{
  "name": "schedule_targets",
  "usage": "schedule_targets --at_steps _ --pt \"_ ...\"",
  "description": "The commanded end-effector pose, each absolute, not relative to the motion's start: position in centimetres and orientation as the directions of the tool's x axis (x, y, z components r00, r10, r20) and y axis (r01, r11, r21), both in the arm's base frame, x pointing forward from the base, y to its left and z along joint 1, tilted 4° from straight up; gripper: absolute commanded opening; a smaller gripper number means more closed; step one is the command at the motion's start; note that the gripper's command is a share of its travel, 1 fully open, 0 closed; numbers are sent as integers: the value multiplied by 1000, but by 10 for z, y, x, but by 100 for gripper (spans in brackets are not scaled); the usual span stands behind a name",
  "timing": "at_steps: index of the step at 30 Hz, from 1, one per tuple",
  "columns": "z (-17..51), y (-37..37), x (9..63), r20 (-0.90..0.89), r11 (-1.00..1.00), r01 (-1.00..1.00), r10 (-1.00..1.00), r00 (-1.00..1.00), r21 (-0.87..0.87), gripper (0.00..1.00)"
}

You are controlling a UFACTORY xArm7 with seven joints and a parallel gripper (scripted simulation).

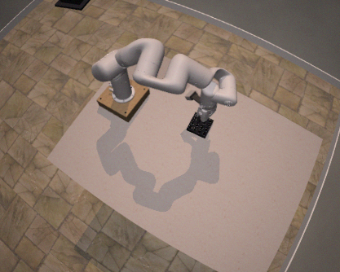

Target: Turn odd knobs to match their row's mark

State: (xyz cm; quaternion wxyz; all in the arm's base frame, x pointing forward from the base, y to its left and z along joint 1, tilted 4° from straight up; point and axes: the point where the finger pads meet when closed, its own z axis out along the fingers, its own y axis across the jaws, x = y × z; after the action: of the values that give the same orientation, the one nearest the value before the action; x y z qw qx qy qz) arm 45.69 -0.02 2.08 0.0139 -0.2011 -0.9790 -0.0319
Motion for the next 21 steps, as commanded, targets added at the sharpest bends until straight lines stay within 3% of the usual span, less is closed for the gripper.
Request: schedule_targets --at_steps 1,6,11,21 --pt "22 0 458 36 917 395 393 -919 58 19" --pt "24 2 455 36 918 392 391 -920 58 19" --pt "43 27 414 35 930 364 362 -932 59 19" --pt "45 30 409 35 931 360 358 -933 59 19"
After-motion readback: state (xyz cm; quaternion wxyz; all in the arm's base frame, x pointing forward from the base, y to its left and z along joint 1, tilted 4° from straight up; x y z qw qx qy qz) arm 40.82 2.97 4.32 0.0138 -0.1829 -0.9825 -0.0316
